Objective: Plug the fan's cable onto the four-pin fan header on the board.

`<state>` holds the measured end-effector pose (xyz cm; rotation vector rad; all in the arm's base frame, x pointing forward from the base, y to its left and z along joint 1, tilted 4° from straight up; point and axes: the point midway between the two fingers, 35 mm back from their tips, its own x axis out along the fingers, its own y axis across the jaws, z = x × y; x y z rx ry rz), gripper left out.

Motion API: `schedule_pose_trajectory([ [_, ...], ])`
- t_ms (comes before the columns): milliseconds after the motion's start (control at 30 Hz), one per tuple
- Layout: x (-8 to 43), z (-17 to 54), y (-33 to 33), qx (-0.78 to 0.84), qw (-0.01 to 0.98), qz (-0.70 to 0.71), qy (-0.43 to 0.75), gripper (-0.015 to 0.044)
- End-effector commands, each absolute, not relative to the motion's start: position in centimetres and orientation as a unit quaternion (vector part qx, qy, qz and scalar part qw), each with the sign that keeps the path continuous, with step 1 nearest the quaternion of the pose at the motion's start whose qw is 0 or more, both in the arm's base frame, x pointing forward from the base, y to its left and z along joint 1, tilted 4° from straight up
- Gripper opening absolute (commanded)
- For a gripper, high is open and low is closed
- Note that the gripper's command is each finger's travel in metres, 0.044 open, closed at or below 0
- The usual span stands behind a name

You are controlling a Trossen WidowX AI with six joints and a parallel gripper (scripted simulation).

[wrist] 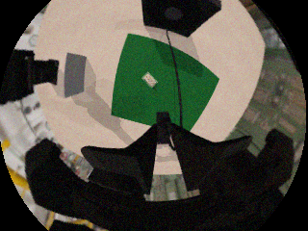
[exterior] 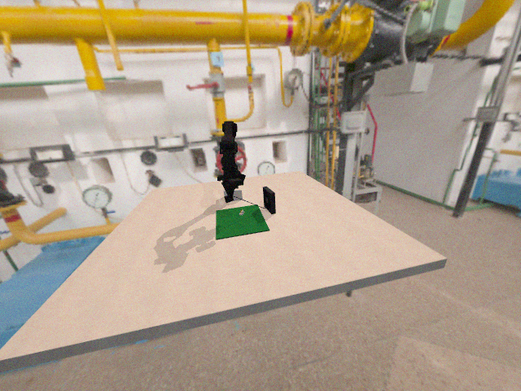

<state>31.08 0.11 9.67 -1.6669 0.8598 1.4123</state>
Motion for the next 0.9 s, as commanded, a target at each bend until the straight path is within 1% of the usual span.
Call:
schedule_pose_trajectory([
  [0, 32.2, 10.1, -0.1, -0.623, 0.435, 0.528, 0.379, 0.0],
  [433, 34.3, 10.2, 0.2, -0.49, 0.556, 0.457, 0.492, 0.0],
  [867, 36.3, 10.1, 0.5, -0.334, 0.641, 0.359, 0.59, 0.0],
])
